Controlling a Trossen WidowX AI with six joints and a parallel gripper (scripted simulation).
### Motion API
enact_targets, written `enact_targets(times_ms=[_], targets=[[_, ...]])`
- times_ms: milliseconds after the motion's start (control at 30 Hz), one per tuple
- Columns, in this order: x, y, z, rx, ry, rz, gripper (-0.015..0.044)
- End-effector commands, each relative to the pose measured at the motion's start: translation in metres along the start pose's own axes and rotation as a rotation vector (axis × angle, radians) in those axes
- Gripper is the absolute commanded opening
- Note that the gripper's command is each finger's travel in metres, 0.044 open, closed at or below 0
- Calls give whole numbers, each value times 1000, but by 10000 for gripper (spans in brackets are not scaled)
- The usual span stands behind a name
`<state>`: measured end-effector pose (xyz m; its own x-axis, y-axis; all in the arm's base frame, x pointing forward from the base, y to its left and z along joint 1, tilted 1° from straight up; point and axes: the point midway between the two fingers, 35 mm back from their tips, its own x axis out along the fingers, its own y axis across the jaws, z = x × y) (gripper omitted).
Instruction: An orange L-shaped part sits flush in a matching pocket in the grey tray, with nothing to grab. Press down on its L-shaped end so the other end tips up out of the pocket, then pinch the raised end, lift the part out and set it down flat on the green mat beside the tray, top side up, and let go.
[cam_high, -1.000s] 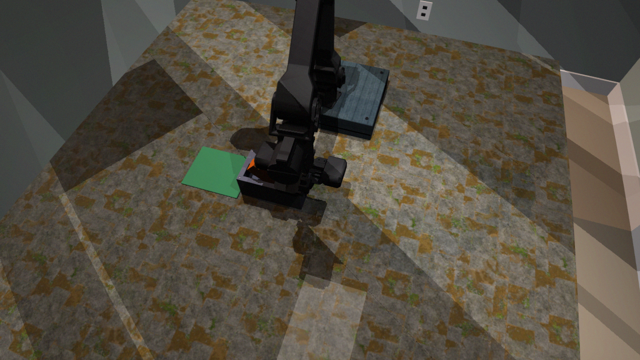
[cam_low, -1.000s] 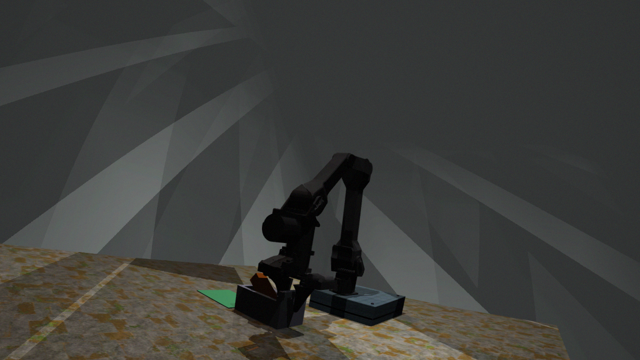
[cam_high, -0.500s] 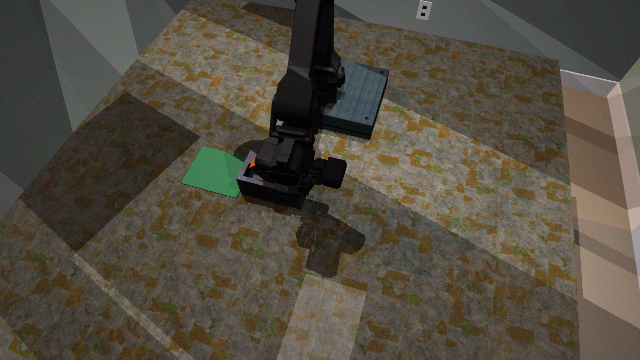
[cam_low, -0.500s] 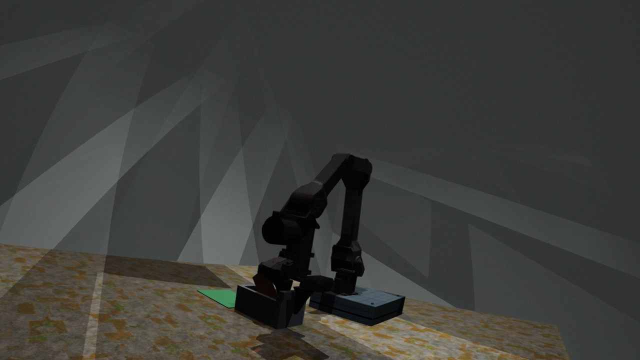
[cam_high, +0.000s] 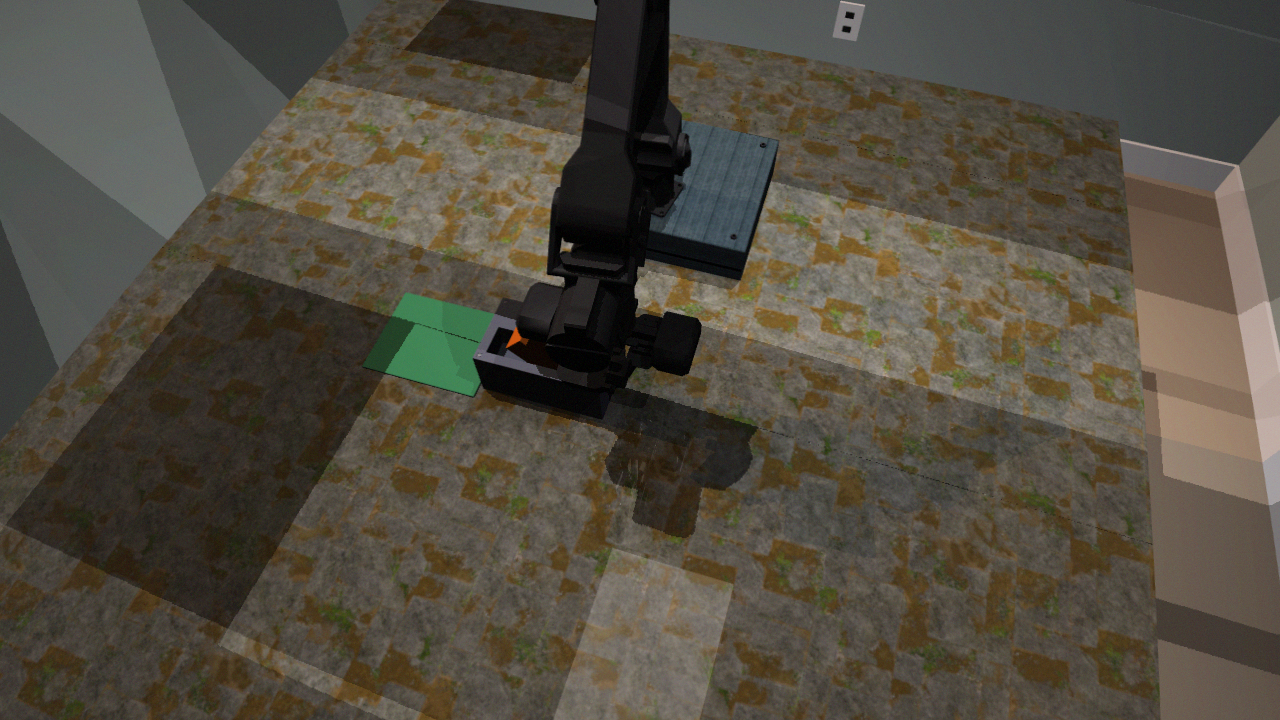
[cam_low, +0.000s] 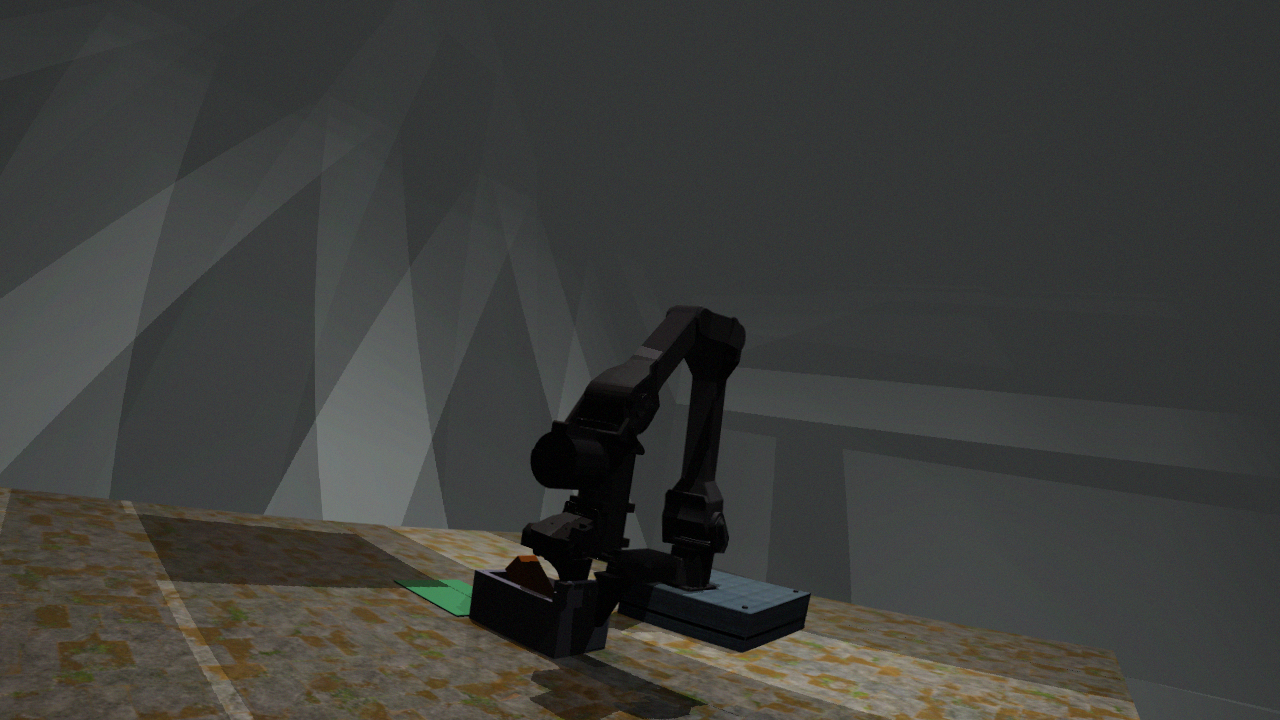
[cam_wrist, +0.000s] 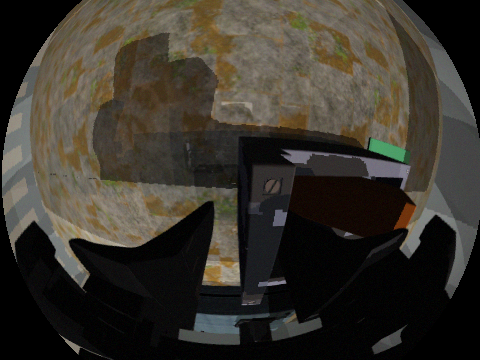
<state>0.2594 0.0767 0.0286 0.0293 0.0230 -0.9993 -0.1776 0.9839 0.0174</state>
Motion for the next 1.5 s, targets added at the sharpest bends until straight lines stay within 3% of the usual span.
enact_targets(times_ms=[0, 200, 467, 1400, 1467], targets=[[-8, 3, 2, 3, -13, -6, 180], [-21, 2, 4, 3, -13, -6, 180], [-104, -8, 1, 3, -13, -7, 180], [-104, -7, 4, 7, -29, -4, 180], [-104, -10, 5, 64, -29, -4, 233]])
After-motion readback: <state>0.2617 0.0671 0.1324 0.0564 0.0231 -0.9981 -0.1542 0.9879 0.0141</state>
